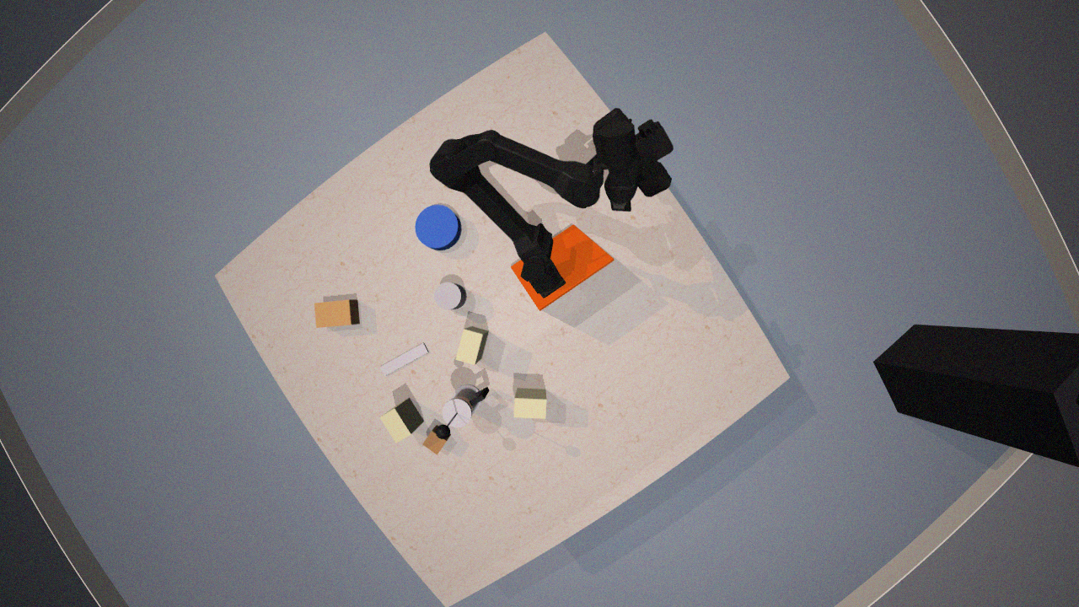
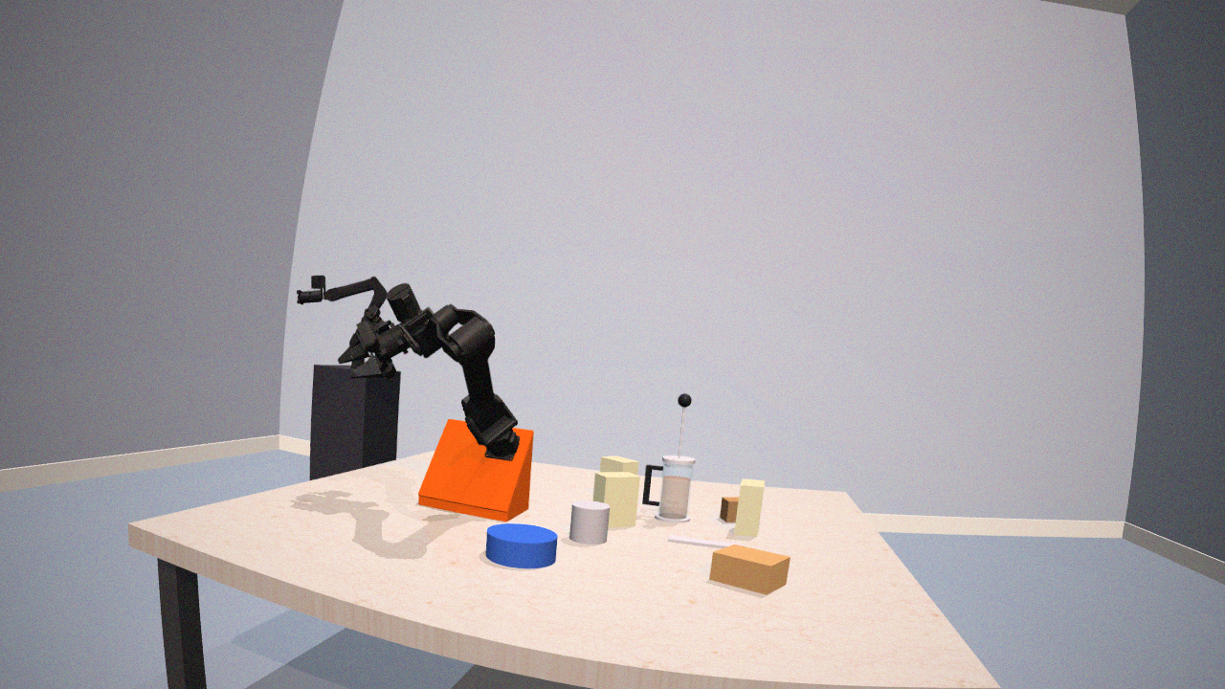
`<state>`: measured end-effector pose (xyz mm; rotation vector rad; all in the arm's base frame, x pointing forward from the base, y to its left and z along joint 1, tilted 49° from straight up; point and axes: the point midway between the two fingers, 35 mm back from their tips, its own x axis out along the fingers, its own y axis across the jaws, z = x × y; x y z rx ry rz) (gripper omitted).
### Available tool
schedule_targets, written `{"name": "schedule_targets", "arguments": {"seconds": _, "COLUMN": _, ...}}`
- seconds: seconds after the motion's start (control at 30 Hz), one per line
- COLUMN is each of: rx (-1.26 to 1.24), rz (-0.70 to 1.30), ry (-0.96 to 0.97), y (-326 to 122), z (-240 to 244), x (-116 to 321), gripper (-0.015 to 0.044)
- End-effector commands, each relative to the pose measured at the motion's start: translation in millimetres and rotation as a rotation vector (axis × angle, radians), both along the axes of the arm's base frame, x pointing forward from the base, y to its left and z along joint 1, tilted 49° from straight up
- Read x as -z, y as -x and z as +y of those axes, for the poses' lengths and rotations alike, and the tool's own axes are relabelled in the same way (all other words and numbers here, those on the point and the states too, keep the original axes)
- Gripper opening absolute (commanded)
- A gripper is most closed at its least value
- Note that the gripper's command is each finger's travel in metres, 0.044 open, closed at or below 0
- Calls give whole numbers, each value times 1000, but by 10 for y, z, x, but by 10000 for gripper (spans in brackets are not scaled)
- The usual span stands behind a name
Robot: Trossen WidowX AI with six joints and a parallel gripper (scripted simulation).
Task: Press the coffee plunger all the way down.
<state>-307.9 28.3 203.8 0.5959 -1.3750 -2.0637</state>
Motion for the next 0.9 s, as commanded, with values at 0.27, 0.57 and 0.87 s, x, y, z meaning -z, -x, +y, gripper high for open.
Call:
{"name": "schedule_targets", "arguments": {"seconds": 0.27, "rx": 409, "rz": -50, "ry": -89, "y": 136, "z": 948, "x": 171, "gripper": 440}}
{"name": "schedule_targets", "arguments": {"seconds": 0.57, "rx": 818, "rz": -150, "ry": -211, "y": -162, "z": 2009, "x": 394, "gripper": 440}}
{"name": "schedule_targets", "arguments": {"seconds": 0.87, "rx": 1224, "rz": -350, "ry": -324, "y": -924, "z": 2992, "x": 683, "gripper": 440}}
